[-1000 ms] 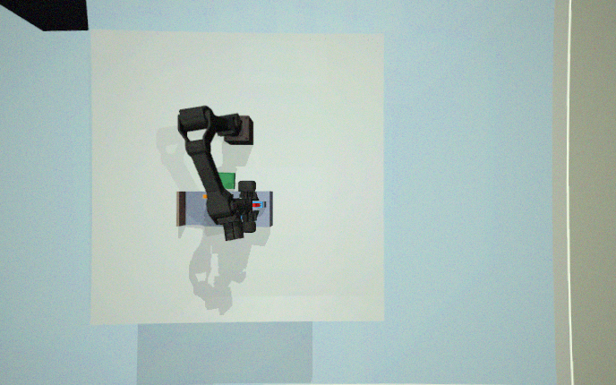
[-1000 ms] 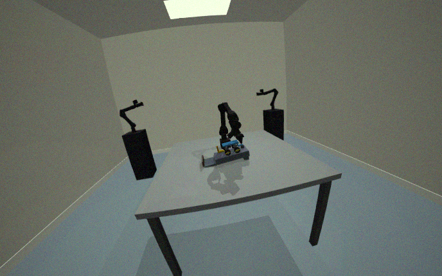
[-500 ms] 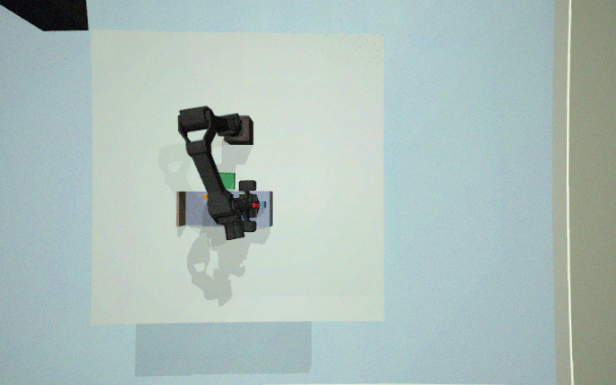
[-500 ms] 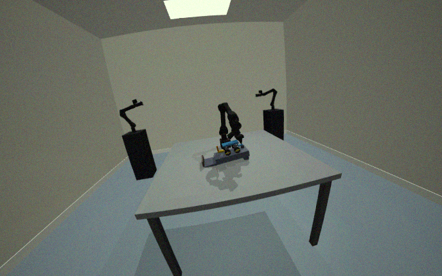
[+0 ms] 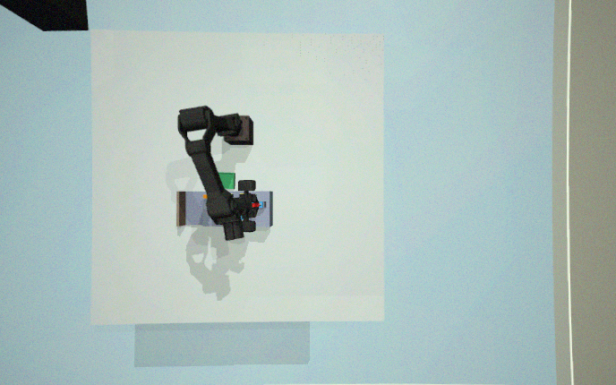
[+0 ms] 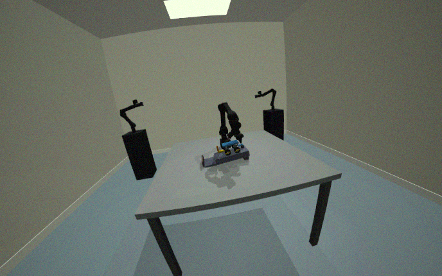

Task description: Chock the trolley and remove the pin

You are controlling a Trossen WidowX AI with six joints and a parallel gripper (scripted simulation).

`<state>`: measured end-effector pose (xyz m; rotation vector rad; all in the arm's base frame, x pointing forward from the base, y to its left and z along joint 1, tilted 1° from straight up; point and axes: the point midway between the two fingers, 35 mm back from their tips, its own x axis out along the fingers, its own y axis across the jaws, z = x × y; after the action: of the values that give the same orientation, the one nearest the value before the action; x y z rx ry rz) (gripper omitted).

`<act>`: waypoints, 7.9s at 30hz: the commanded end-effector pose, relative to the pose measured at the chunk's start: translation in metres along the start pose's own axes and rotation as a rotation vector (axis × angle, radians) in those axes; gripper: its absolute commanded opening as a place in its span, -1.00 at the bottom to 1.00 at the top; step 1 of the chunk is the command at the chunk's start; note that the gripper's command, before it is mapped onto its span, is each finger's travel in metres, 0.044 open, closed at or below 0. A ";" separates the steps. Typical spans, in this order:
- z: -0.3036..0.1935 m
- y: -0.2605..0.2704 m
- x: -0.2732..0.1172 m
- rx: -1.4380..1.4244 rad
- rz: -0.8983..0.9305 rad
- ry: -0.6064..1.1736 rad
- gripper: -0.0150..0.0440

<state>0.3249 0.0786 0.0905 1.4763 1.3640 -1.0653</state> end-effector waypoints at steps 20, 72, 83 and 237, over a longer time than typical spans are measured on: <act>-0.002 -0.001 -0.019 -0.001 0.005 0.002 -0.49; -0.037 -0.020 -0.033 -0.001 0.003 0.005 -0.49; -0.038 -0.058 -0.031 0.000 0.000 0.005 -0.49; 0.194 -0.102 -0.012 1.571 0.372 -0.378 -0.49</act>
<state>0.2154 -0.1009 0.0526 2.2093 -0.2569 -2.1493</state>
